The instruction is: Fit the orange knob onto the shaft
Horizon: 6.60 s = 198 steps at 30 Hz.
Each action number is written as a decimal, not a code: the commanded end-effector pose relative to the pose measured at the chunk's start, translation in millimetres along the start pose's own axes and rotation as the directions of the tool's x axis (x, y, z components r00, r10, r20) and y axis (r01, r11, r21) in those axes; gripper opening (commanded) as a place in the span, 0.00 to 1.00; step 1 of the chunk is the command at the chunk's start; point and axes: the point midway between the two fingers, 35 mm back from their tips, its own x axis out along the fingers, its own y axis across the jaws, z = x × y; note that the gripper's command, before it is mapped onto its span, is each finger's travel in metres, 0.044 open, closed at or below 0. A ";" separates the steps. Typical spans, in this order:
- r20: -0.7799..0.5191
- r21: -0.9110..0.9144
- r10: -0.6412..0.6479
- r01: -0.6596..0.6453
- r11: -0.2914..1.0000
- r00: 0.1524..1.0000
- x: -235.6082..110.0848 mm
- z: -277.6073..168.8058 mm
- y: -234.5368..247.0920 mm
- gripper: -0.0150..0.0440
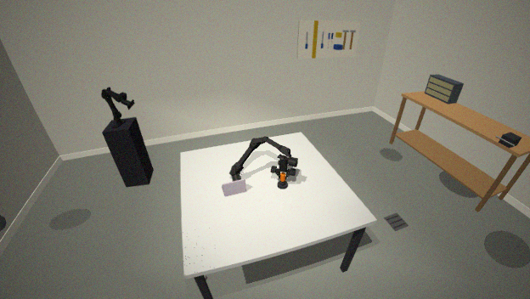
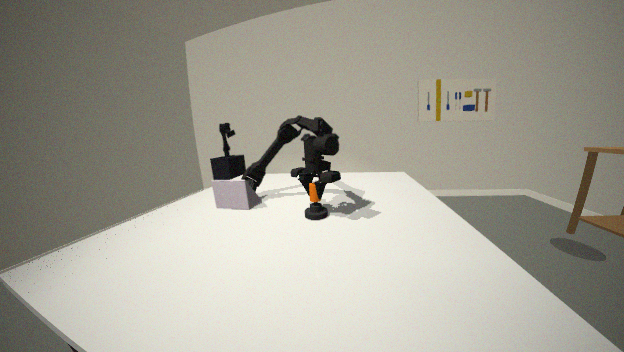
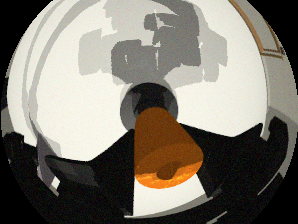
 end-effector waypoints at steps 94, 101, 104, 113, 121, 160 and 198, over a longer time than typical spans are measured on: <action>0.003 -0.590 -0.003 0.004 0.808 1.000 -5.9 0.2 -2.8 0.25; 0.003 -0.590 -0.003 0.004 0.808 1.000 -2.8 -0.6 -0.8 0.25; 0.003 -0.590 -0.003 0.004 0.808 1.000 -2.4 -0.4 -0.3 0.25; 0.003 -0.590 -0.003 0.004 0.808 1.000 -0.2 0.8 -1.1 0.25; 0.003 -0.590 -0.003 0.004 0.808 1.000 -2.5 0.6 -1.0 0.25; 0.003 -0.745 -0.003 0.004 0.668 1.000 -1.9 0.3 -1.3 0.25; 0.003 -0.867 -0.003 0.004 0.498 1.000 0.4 0.9 -1.3 0.25</action>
